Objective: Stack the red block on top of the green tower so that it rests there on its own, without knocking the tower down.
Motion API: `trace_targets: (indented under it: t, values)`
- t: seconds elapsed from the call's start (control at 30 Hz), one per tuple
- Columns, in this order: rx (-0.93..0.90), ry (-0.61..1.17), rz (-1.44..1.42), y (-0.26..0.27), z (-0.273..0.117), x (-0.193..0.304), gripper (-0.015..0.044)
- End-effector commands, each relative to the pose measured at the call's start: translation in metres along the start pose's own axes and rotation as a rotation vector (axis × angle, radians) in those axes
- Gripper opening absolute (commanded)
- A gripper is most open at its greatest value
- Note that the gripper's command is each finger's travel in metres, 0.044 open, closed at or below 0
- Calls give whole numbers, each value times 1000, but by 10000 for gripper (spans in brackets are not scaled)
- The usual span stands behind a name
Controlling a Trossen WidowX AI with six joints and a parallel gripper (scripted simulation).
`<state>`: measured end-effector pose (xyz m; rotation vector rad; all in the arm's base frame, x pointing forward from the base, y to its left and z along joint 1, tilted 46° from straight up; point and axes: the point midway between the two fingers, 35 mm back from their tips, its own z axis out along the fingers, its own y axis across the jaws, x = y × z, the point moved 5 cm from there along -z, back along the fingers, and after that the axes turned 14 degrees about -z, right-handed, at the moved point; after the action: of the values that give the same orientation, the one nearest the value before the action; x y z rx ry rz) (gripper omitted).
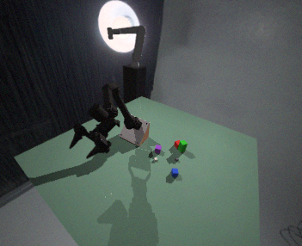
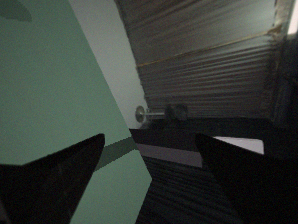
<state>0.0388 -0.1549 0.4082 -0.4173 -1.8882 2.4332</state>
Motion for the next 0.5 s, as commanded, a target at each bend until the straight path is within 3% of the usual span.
trace_targets:
  t: [0.0, 0.47]
  values:
    - [-72, -100, 46, 13, 3, -30, 440]
    - [-381, -413, 102, 74, -26, -140, 440]
